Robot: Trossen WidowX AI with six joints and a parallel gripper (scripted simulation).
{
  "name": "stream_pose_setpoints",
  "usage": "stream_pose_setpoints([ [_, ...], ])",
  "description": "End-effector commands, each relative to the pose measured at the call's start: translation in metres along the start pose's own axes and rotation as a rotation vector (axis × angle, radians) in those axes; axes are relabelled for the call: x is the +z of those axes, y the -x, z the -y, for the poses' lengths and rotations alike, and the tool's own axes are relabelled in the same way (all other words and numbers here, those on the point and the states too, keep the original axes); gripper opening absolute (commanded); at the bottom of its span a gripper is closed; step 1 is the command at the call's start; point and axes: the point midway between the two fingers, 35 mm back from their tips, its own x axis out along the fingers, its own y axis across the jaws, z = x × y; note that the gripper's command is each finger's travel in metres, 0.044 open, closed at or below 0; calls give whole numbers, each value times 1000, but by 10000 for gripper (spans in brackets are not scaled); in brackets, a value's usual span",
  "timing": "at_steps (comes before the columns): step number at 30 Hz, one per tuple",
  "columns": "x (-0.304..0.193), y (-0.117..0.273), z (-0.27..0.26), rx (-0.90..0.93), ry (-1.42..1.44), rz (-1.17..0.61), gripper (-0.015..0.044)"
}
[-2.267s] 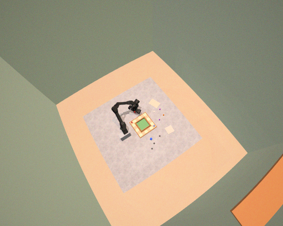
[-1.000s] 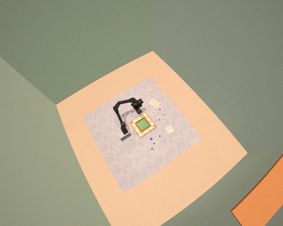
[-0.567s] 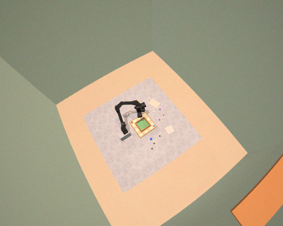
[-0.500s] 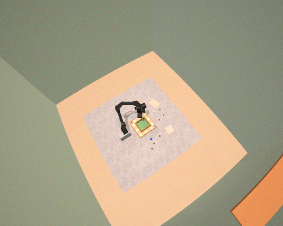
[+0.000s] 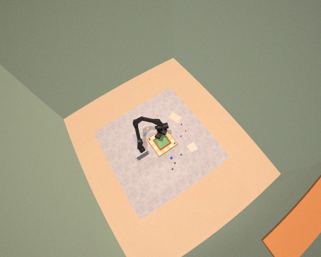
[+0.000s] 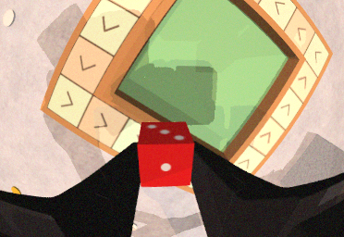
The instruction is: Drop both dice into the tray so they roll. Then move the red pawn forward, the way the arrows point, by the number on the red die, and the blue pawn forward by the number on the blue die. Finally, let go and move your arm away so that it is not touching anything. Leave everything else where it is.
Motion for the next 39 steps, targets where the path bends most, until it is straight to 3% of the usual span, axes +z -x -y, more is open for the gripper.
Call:
stream_pose_setpoints([
  [1,10,-4,13,-6,-125,-4,0],
  [15,36,-14,54,-1,-582,-16,0],
  [22,36,-16,57,-18,-603,-1,0],
  [39,33,-30,68,-273,-589,492,0],
])
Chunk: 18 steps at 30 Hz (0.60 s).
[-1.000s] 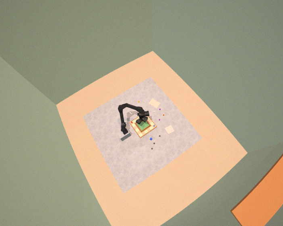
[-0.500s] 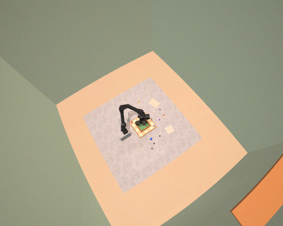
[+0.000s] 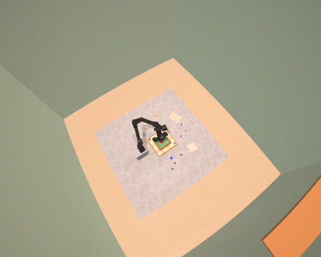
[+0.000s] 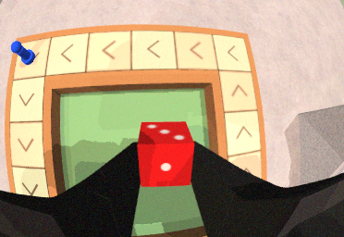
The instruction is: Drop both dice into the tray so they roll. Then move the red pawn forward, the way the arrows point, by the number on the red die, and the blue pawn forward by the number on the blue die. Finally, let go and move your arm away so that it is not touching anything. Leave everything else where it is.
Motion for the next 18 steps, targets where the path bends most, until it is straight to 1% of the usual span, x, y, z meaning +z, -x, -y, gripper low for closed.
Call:
stream_pose_setpoints([
  [1,1,1,0,19,-11,123,0],
  [8,0,-1,1,90,-39,338,0],
  [12,-1,2,0,112,-46,379,0],
  [14,-2,17,-3,113,-46,379,0],
  [16,-4,40,-7,113,-46,380,0],
  [18,-5,52,-8,113,-46,380,0],
])
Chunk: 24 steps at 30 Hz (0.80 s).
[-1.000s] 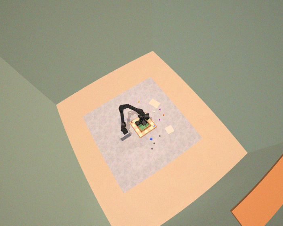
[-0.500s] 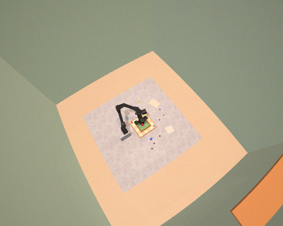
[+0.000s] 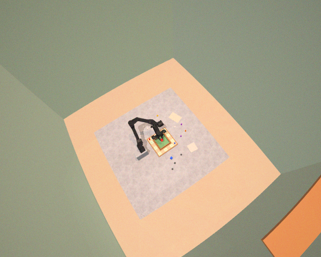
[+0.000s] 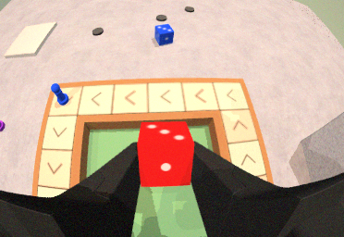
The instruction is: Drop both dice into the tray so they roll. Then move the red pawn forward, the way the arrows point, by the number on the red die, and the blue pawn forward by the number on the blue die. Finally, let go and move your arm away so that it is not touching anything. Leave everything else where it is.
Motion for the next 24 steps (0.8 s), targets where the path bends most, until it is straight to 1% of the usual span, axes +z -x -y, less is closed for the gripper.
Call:
stream_pose_setpoints([
  [1,7,25,-8,28,-3,11,0],
  [24,6,23,-6,25,-6,4,0],
])
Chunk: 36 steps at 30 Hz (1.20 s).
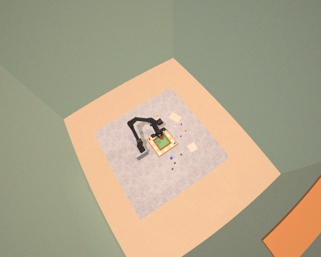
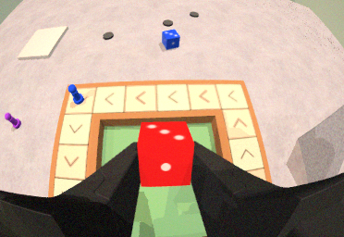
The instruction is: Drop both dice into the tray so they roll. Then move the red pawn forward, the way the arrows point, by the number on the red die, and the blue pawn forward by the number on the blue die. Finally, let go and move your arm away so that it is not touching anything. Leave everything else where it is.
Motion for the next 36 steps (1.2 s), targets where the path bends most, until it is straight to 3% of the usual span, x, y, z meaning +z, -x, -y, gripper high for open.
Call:
stream_pose_setpoints([
  [1,0,0,0,0,0,0,26],
  [17,30,24,0,-5,6,-8,440],
  [22,14,-12,6,-88,49,-471,440],
  [26,9,-24,0,-7,7,-824,440],
  [29,9,-24,0,1,4,-841,440],
  [31,11,-25,5,-44,11,-750,440],
  [36,34,-50,-4,56,269,-757,309],
])
